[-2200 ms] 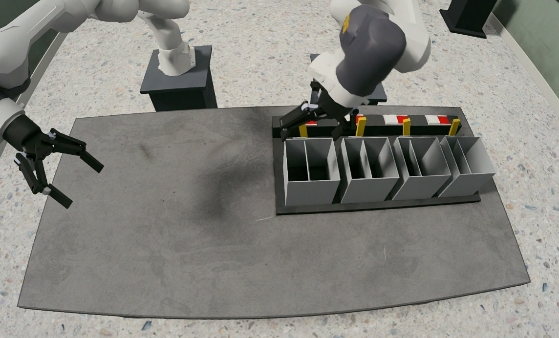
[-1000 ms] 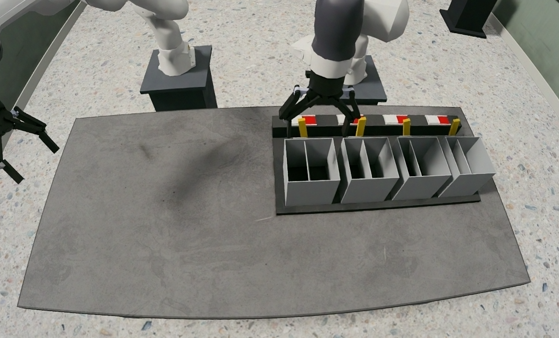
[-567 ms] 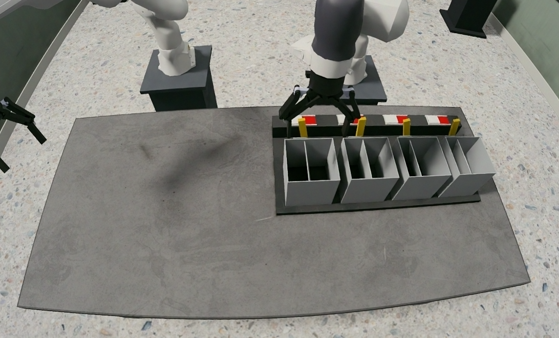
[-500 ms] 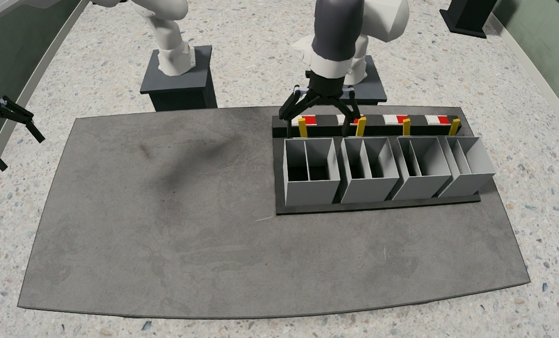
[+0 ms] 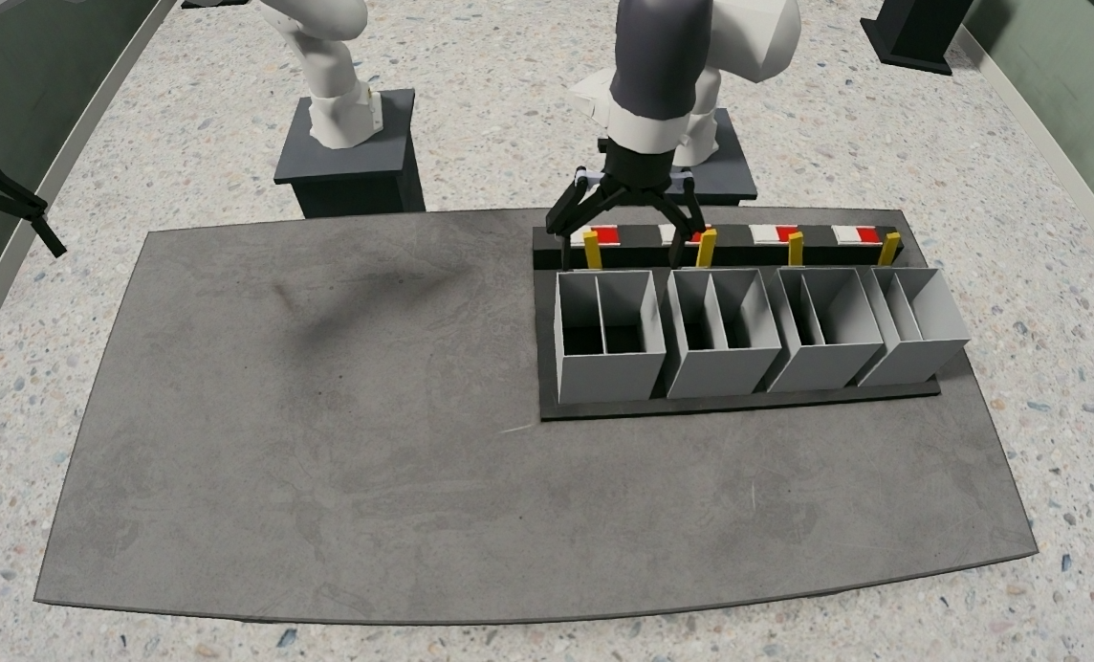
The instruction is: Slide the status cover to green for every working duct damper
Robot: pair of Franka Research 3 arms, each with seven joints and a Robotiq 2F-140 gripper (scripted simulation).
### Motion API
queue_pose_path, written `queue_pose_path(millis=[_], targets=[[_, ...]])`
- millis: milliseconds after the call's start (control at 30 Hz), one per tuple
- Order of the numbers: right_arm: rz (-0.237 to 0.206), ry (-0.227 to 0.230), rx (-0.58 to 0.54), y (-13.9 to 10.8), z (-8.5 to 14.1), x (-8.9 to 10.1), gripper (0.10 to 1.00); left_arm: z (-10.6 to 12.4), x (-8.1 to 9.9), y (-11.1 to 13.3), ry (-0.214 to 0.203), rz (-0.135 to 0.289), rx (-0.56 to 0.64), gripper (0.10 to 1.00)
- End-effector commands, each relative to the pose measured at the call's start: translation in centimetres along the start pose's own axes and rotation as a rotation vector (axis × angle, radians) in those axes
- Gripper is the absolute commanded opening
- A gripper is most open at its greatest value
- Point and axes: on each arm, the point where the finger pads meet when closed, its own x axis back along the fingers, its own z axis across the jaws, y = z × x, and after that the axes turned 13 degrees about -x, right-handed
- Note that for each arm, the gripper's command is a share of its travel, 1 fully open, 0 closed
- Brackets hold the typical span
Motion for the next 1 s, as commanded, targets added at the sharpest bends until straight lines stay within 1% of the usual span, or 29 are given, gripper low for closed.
queue_pose_path(millis=[0, 33, 67, 533, 600, 633, 967], targets=[[0.015, 0.002, 0.008, -1.0, 0.5, 0.9, 1.000, 0.0, 0.1, 0.1, 0.002, -0.004, 0.004, 1.000], [0.015, 0.002, 0.008, -1.0, 0.5, 0.9, 1.000, 0.0, 0.1, 0.1, 0.002, -0.004, 0.004, 1.000], [0.029, 0.000, 0.001, -2.1, 0.8, 1.7, 1.000, 0.0, 0.1, 0.1, 0.002, -0.004, 0.004, 1.000], [0.096, -0.007, -0.039, -7.0, 2.9, 5.9, 1.000, 0.0, 0.1, 0.1, 0.002, -0.004, 0.004, 1.000], [0.096, -0.007, -0.039, -7.0, 2.9, 5.9, 1.000, 0.0, 0.1, 0.1, 0.002, -0.004, 0.004, 1.000], [0.110, -0.008, -0.048, -8.0, 3.4, 6.8, 1.000, 0.0, 0.1, 0.1, 0.002, -0.004, 0.004, 1.000], [0.156, -0.011, -0.078, -11.1, 5.2, 9.8, 1.000, 0.0, 0.1, 0.1, 0.002, -0.004, 0.004, 1.000]])
